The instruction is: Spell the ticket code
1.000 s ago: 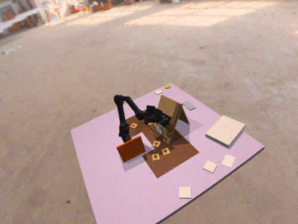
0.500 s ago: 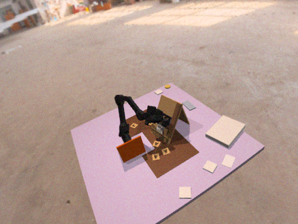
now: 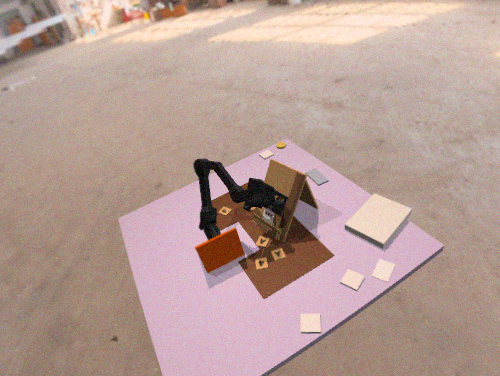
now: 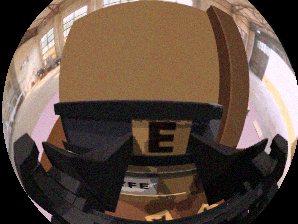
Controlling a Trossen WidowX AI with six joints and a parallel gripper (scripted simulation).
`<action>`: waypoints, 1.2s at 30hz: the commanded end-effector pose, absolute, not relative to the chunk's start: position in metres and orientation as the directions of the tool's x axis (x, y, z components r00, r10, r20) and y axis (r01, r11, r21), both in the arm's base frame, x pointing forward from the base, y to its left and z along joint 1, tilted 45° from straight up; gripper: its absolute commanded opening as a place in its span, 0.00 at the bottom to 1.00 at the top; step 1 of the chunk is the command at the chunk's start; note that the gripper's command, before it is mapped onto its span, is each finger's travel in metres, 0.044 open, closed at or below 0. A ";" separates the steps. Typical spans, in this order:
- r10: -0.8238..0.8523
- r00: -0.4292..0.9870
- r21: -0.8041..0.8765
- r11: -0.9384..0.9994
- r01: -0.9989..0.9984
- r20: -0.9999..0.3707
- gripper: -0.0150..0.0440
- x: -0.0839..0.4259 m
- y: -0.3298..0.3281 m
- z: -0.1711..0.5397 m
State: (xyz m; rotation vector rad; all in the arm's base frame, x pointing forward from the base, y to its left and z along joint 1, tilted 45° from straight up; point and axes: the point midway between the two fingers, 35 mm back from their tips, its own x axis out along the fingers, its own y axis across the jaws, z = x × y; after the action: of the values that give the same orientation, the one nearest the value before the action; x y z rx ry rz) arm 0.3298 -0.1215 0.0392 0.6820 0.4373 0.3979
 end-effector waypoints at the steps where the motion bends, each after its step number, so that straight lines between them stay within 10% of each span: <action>1: 0.489 0.835 0.676 0.707 -0.209 -0.253 0.25 0.330 -0.123 0.037; 16: 0.489 0.835 0.675 0.707 -0.209 -0.253 0.25 0.332 -0.128 0.032; 27: 0.489 0.835 0.675 0.707 -0.209 -0.253 0.74 0.328 -0.130 0.034; 36: 0.489 0.835 0.675 0.707 -0.209 -0.254 0.75 0.319 -0.136 0.037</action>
State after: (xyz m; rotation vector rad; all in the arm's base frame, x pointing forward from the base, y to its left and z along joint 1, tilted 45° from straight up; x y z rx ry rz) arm 0.3220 -0.1347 0.0351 0.6862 0.4416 0.3963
